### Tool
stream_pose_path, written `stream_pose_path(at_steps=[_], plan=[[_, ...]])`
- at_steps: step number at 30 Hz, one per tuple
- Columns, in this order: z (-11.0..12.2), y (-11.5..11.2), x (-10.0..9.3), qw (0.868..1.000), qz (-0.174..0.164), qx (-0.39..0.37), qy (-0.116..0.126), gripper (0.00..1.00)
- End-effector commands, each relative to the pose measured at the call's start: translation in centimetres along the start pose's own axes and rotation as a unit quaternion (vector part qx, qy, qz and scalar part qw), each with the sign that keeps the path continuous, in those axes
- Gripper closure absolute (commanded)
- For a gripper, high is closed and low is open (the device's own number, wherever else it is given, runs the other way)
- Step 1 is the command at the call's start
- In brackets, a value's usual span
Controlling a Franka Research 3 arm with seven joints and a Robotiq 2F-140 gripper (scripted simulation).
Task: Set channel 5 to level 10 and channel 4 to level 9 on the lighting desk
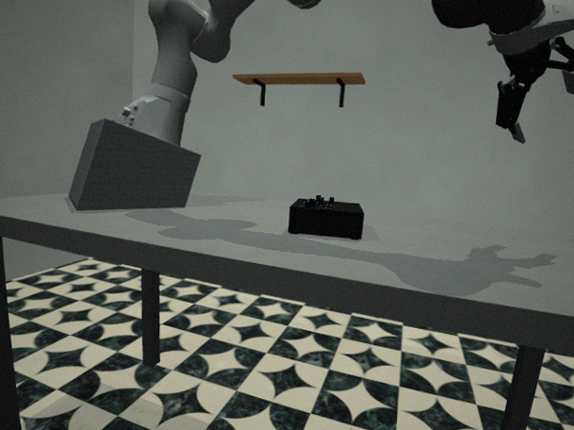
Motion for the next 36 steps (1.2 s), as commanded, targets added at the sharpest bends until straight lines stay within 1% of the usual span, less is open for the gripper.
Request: stream_pose_path(at_steps=[1,3,5,7,9,10,11,13,14,15,16,18,19,21,22,24,25,27,28,30,31,33,34,36], plan=[[0.5,-0.1,-0.1,1.0,0.005,-0.009,-0.009,0.0],[1.5,-0.2,-0.2,0.999,0.012,-0.023,-0.025,0.0],[3.0,-0.3,-0.5,0.998,0.021,-0.044,-0.05,0.0],[5.0,-0.6,-1.1,0.993,0.033,-0.073,-0.083,0.0],[7.6,-1.0,-2.2,0.985,0.046,-0.11,-0.125,0.0],[7.6,-1.0,-2.2,0.985,0.046,-0.11,-0.125,0.0],[9.1,-1.3,-3.0,0.979,0.051,-0.131,-0.148,0.0],[9.1,-1.3,-3.0,0.979,0.051,-0.131,-0.148,0.0],[10.6,-1.6,-3.9,0.971,0.056,-0.153,-0.173,0.0],[10.6,-1.6,-3.9,0.971,0.056,-0.153,-0.173,0.0],[12.3,-2.0,-5.0,0.962,0.06,-0.175,-0.198,0.0],[12.3,-2.0,-5.0,0.962,0.06,-0.175,-0.198,0.0],[13.9,-2.4,-6.2,0.952,0.062,-0.199,-0.224,0.0],[13.9,-2.4,-6.2,0.952,0.062,-0.199,-0.224,0.0],[15.6,-2.8,-7.5,0.94,0.064,-0.223,-0.25,0.0],[15.6,-2.8,-7.5,0.94,0.064,-0.223,-0.25,0.0],[17.4,-3.3,-8.9,0.927,0.063,-0.246,-0.276,0.0],[17.4,-3.3,-8.9,0.927,0.063,-0.246,-0.276,0.0],[19.1,-3.9,-10.4,0.913,0.061,-0.27,-0.301,0.0],[19.1,-3.9,-10.4,0.913,0.061,-0.27,-0.301,0.0],[20.8,-4.5,-12.0,0.897,0.058,-0.292,-0.325,0.0],[20.8,-4.5,-12.0,0.897,0.058,-0.292,-0.325,0.0],[22.5,-5.2,-13.5,0.882,0.053,-0.314,-0.348,0.0],[22.5,-5.2,-13.5,0.882,0.053,-0.314,-0.348,0.0]])
Point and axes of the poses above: the point where the finger pads meet when closed, its own x axis out along the fingers, its own z axis across the jaws, y = z × x, the point moved 3 cm from there along -x, back along the fingers
